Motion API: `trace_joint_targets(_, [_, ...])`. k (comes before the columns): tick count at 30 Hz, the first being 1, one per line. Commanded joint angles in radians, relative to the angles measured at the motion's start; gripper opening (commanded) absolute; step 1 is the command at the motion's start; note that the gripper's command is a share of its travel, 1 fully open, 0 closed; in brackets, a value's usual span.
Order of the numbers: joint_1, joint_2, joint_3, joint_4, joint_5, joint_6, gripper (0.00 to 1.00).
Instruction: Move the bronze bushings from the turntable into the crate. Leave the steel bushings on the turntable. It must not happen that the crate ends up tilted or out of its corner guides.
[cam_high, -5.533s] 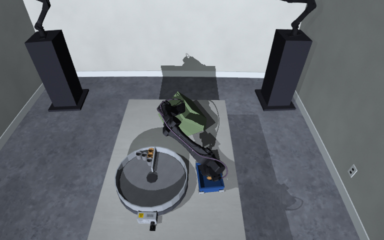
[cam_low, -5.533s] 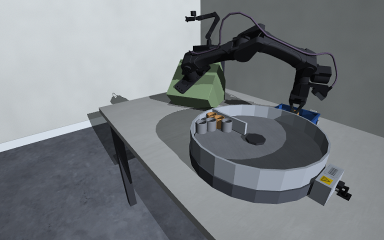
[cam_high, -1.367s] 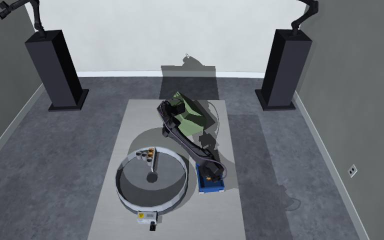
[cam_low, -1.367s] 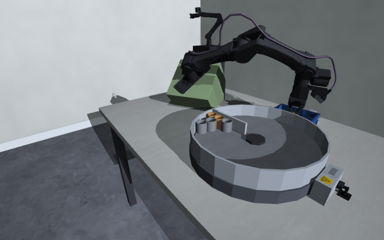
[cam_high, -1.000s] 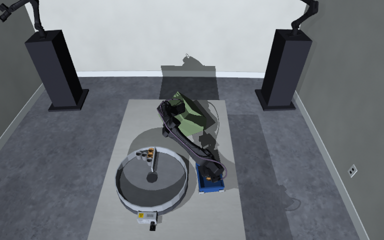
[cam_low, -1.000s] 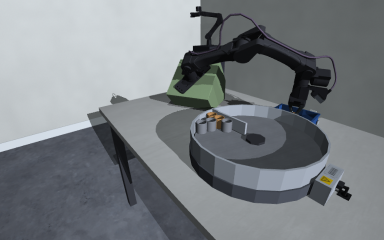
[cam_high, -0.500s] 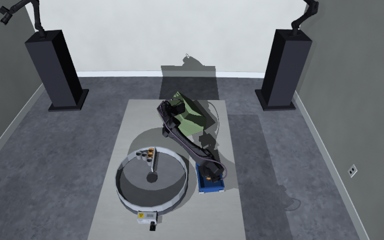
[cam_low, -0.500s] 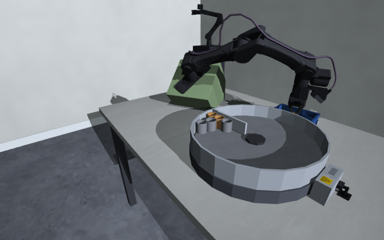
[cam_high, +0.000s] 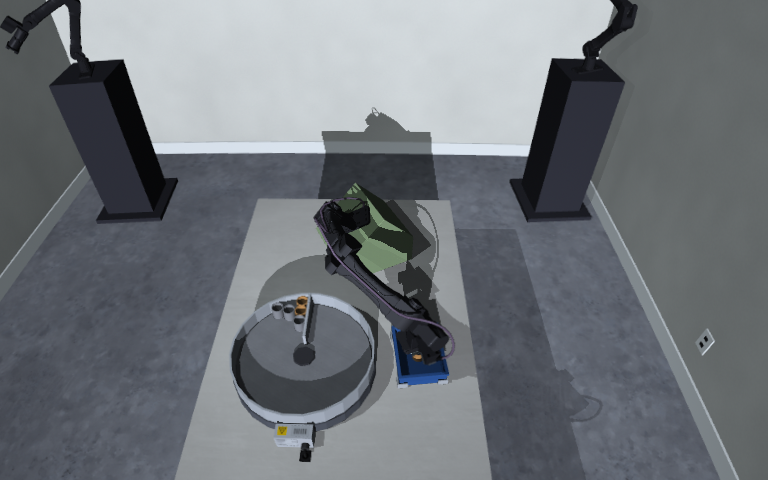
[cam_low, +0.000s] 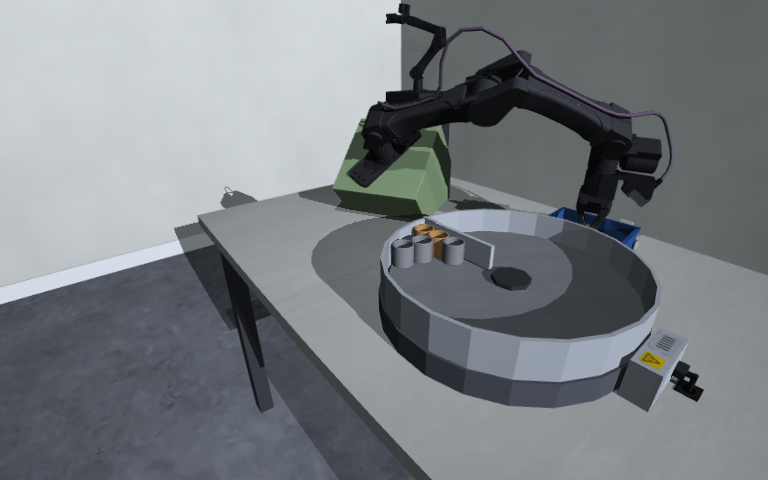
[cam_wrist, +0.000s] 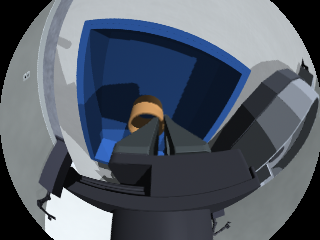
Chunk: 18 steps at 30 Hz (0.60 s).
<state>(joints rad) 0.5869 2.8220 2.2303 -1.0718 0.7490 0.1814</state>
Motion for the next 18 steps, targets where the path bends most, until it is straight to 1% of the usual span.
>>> trace_joint_targets(1, [0.034, 0.007, 0.048, -0.008, -0.001, 0.002, 0.0])
trace_joint_targets(18, [0.035, 0.002, 0.059, -0.014, -0.001, 0.006, 0.0])
